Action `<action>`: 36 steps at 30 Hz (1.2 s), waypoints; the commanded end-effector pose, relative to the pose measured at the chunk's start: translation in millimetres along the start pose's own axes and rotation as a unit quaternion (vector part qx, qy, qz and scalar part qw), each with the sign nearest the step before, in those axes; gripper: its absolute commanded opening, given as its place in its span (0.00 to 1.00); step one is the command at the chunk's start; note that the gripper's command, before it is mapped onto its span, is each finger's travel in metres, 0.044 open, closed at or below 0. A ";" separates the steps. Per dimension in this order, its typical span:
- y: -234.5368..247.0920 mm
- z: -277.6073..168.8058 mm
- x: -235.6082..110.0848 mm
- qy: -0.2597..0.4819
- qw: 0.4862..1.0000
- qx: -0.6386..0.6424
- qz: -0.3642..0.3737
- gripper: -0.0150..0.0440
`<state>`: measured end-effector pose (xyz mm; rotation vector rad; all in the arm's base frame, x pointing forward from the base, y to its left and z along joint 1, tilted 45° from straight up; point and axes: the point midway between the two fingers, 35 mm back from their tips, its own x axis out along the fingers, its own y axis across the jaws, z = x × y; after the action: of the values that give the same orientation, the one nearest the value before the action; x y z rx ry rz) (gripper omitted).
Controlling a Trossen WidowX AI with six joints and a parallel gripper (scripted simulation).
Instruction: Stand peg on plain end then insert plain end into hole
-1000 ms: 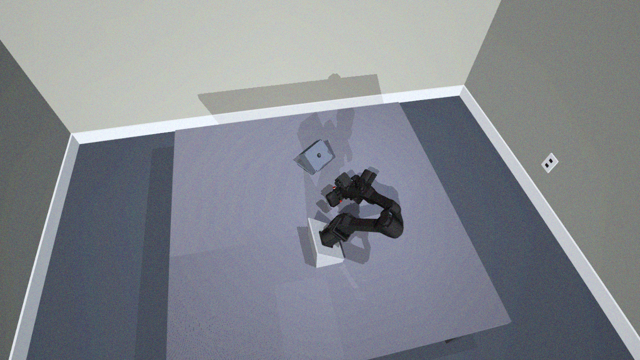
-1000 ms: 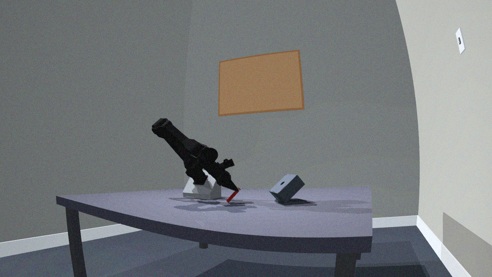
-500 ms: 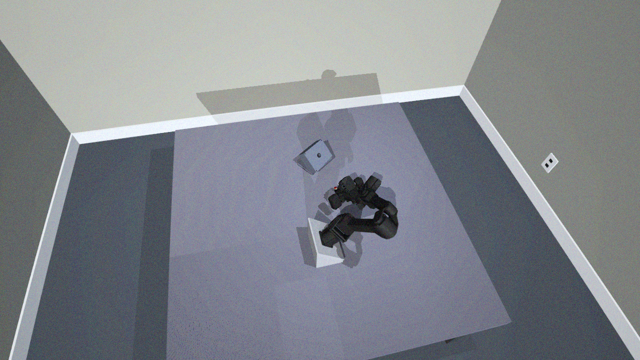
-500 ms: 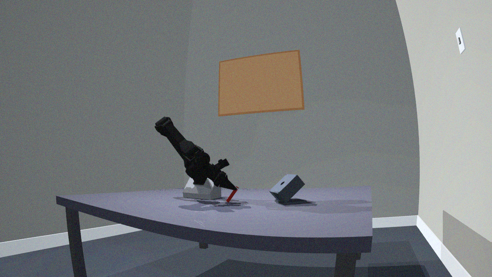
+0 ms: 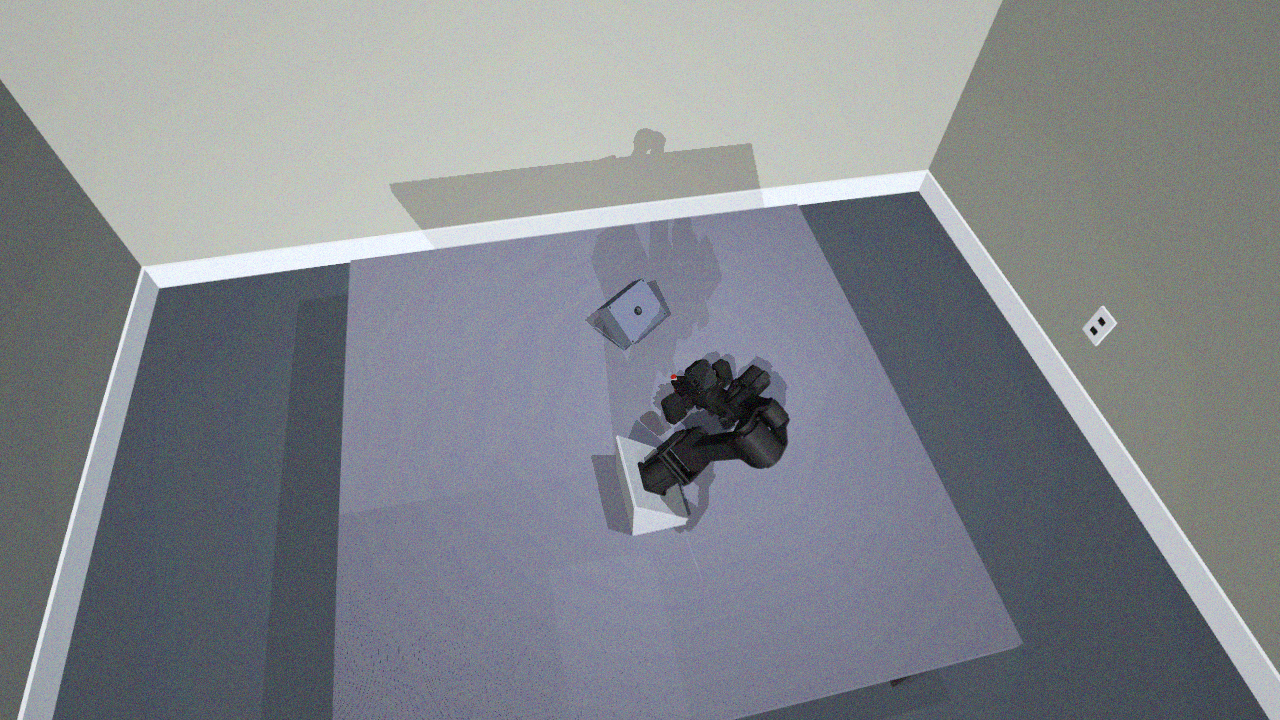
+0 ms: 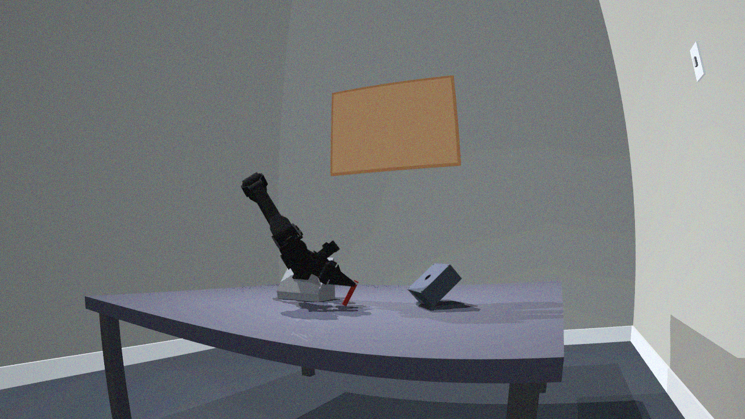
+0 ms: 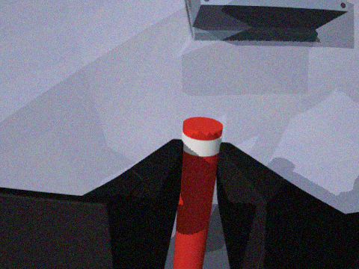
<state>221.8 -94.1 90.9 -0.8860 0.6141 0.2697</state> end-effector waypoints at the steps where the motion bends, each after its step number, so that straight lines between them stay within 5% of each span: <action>1: 1.2 -1.1 -2.2 -0.019 1.000 -0.001 0.002 0.34; 36: 2.4 -15.3 -19.7 -0.163 0.987 -0.002 0.003 0.34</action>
<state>199.5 -102.9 92.0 -0.8203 0.3344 0.4068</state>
